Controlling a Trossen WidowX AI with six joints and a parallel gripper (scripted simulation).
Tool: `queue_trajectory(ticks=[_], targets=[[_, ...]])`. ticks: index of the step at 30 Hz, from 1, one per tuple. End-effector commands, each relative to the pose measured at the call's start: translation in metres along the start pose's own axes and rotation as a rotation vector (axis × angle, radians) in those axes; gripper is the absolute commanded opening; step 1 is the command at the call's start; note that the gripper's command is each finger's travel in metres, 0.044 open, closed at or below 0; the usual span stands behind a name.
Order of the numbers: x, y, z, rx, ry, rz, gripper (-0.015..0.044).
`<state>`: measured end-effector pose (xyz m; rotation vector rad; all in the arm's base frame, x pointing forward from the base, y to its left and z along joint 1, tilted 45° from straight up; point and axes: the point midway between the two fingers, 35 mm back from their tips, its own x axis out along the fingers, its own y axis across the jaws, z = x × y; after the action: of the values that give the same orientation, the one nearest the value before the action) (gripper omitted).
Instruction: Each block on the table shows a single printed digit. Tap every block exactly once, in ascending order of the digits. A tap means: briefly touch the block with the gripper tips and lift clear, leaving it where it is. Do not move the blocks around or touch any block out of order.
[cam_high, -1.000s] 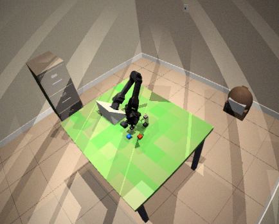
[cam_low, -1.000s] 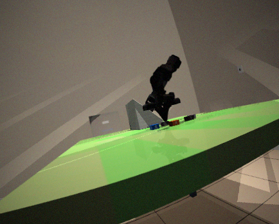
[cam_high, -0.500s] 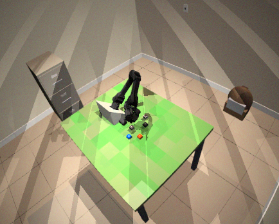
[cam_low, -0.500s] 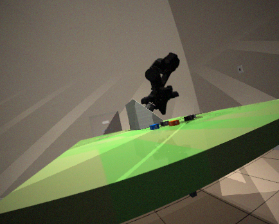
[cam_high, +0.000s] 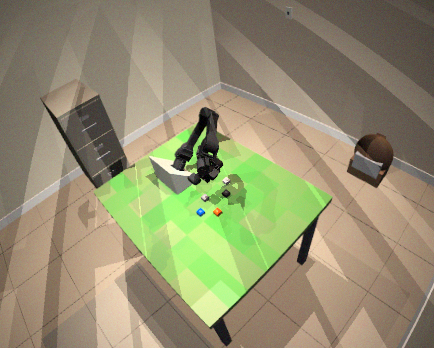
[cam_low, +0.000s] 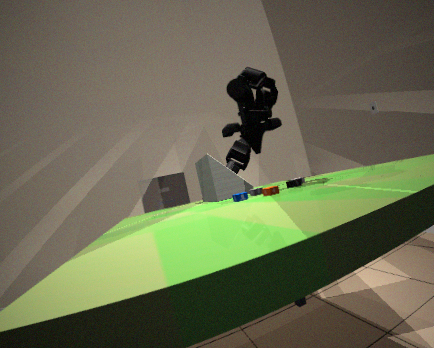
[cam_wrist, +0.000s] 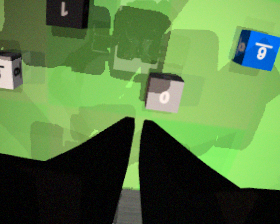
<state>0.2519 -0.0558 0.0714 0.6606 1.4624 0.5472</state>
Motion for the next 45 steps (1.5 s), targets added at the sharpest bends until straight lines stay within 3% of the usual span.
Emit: queue_trajectory(ticks=[1, 9, 14, 16, 45], targets=[[-0.003, 0.055, 0.035, -0.023, -0.011, 0.001, 0.0020], [0.001, 0.079, 0.046, -0.025, -0.010, 0.008, 0.0020], [0.068, 0.080, 0.048, -0.026, -0.011, 0.010, 0.0020], [0.079, 0.081, 0.046, -0.026, -0.011, 0.012, 0.0020], [0.109, 0.081, 0.047, -0.026, -0.011, 0.013, 0.0020]])
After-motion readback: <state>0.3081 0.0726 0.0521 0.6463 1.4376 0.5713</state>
